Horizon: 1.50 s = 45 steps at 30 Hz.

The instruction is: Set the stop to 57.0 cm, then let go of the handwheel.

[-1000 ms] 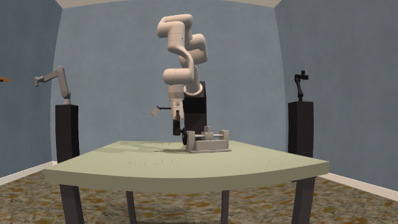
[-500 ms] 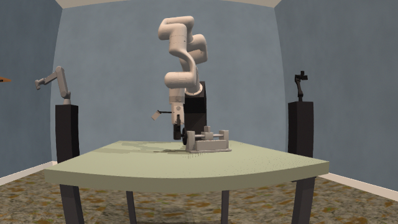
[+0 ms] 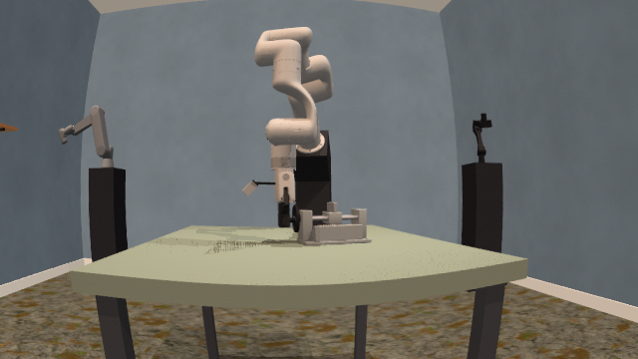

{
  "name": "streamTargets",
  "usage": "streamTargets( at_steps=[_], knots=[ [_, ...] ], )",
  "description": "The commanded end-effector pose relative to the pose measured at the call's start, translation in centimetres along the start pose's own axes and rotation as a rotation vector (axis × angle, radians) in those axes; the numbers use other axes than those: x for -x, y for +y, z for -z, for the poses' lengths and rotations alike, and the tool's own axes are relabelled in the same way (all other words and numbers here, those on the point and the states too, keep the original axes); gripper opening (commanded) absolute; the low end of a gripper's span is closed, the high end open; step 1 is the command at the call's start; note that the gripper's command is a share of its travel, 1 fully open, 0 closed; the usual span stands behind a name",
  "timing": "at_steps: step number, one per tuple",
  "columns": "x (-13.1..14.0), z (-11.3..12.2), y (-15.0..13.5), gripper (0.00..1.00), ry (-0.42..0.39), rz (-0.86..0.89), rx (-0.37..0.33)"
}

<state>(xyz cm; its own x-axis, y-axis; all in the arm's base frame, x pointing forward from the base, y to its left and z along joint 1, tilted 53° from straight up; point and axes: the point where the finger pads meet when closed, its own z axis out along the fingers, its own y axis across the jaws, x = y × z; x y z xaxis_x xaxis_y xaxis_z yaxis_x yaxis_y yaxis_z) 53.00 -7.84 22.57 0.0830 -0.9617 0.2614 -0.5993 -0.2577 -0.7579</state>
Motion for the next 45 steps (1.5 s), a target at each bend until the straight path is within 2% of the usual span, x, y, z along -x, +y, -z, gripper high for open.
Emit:
streamTargets(
  at_steps=[1, 14, 19, 25, 45],
  knots=[
    [0.0, -0.3, 0.1, 0.06, -0.002, 0.000, 0.001],
    [0.0, -1.4, 0.7, 0.06, -0.003, 0.000, 0.001],
    [0.0, -2.5, 2.9, 0.06, -0.003, 0.000, 0.001],
    [0.0, -2.1, 4.5, 0.06, -0.003, 0.000, 0.001],
    [0.0, -0.8, 5.7, 0.06, -0.003, -0.001, 0.001]
  ],
)
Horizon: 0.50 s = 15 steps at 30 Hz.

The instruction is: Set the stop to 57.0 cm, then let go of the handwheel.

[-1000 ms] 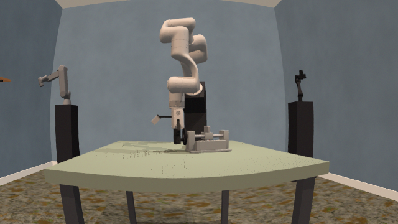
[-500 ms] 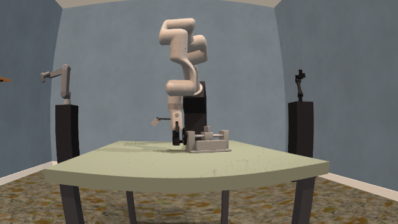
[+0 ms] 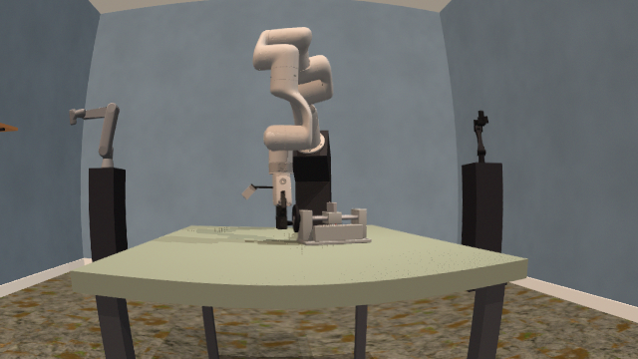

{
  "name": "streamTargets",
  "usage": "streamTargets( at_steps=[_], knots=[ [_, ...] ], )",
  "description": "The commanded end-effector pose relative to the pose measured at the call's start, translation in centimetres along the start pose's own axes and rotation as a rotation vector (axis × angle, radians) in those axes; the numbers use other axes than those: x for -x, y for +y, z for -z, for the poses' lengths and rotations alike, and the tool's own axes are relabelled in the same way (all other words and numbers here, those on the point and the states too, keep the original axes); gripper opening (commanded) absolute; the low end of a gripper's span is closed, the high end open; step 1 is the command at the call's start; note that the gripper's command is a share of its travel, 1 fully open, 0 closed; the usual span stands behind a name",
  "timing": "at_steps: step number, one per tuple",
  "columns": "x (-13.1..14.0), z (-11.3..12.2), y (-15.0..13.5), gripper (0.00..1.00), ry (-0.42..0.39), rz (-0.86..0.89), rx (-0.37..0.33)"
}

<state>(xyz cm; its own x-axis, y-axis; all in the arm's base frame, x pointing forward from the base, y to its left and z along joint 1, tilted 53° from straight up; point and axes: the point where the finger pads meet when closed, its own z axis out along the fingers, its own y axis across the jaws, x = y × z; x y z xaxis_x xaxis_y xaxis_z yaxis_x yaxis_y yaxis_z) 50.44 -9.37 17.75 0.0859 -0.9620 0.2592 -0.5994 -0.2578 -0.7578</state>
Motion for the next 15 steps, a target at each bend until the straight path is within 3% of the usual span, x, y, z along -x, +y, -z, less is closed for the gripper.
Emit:
streamTargets(
  at_steps=[1, 15],
  knots=[
    [-0.03, 0.27, 0.16, 0.06, 0.001, -0.001, 0.001],
    [-0.03, 1.26, 0.41, 0.06, 0.001, -0.001, 0.001]
  ],
)
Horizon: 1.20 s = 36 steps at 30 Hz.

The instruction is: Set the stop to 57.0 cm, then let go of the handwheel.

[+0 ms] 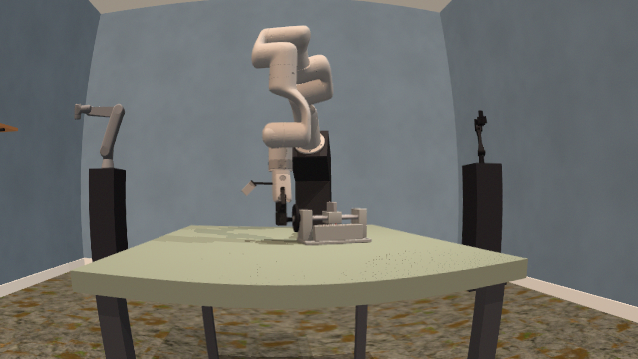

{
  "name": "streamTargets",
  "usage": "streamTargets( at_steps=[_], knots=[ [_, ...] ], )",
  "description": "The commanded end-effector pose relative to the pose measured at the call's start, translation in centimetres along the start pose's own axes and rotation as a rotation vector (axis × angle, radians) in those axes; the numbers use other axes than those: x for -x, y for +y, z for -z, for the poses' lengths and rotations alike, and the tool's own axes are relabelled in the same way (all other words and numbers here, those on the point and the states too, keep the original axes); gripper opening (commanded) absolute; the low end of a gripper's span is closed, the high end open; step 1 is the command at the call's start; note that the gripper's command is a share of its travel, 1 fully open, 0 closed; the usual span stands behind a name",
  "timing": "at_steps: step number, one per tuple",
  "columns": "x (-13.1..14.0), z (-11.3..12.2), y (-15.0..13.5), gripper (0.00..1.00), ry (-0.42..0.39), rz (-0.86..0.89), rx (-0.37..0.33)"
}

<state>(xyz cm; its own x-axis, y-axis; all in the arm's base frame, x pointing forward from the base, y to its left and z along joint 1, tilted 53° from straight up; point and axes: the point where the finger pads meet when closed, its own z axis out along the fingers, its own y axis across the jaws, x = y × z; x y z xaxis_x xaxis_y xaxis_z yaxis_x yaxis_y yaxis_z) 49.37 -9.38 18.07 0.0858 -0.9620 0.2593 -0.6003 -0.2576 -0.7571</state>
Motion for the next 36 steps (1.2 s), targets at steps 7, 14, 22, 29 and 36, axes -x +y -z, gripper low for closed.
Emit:
streamTargets(
  at_steps=[7, 14, 22, 29, 36],
  knots=[
    [0.0, 0.7, 0.0, 0.06, 0.001, -0.001, 0.000],
    [0.0, 1.2, -0.1, 0.06, 0.001, -0.001, 0.000],
    [0.0, 1.7, -0.2, 0.06, 0.001, -0.001, 0.000],
    [0.0, 2.1, -0.4, 0.06, 0.001, -0.001, 0.000],
    [0.0, 2.3, -0.6, 0.06, 0.001, -0.001, 0.000]
  ],
)
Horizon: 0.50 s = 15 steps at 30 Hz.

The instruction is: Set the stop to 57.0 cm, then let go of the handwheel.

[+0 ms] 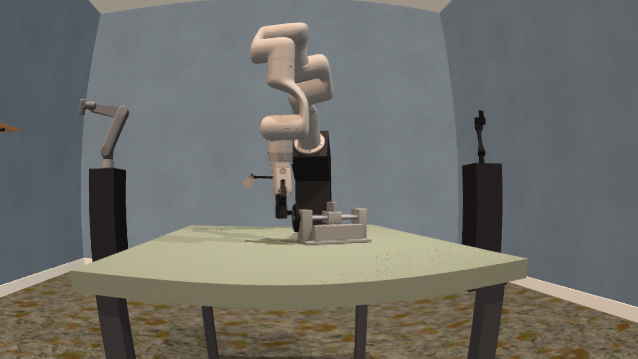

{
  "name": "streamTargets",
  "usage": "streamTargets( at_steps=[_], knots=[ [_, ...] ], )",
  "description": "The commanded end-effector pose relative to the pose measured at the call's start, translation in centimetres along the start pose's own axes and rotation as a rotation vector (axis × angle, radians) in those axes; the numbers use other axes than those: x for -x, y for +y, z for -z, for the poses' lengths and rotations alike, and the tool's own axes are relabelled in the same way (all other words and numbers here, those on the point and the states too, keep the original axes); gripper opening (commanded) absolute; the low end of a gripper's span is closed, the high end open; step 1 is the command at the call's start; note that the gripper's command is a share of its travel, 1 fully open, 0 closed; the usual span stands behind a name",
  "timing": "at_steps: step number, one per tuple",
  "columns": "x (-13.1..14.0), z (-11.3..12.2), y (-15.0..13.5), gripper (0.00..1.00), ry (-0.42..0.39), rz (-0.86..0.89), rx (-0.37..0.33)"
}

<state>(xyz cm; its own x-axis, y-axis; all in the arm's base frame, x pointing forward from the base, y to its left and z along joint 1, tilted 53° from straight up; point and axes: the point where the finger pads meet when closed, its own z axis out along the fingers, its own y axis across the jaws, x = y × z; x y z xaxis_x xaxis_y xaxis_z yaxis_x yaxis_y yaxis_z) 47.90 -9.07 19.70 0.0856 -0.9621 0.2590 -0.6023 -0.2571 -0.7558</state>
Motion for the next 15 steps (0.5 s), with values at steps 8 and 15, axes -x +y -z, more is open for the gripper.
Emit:
streamTargets(
  at_steps=[8, 15],
  knots=[
    [-0.03, 0.39, -0.41, 0.06, 0.001, 0.000, -0.003],
    [-0.03, 0.51, -0.54, 0.06, 0.001, 0.000, -0.003]
  ],
)
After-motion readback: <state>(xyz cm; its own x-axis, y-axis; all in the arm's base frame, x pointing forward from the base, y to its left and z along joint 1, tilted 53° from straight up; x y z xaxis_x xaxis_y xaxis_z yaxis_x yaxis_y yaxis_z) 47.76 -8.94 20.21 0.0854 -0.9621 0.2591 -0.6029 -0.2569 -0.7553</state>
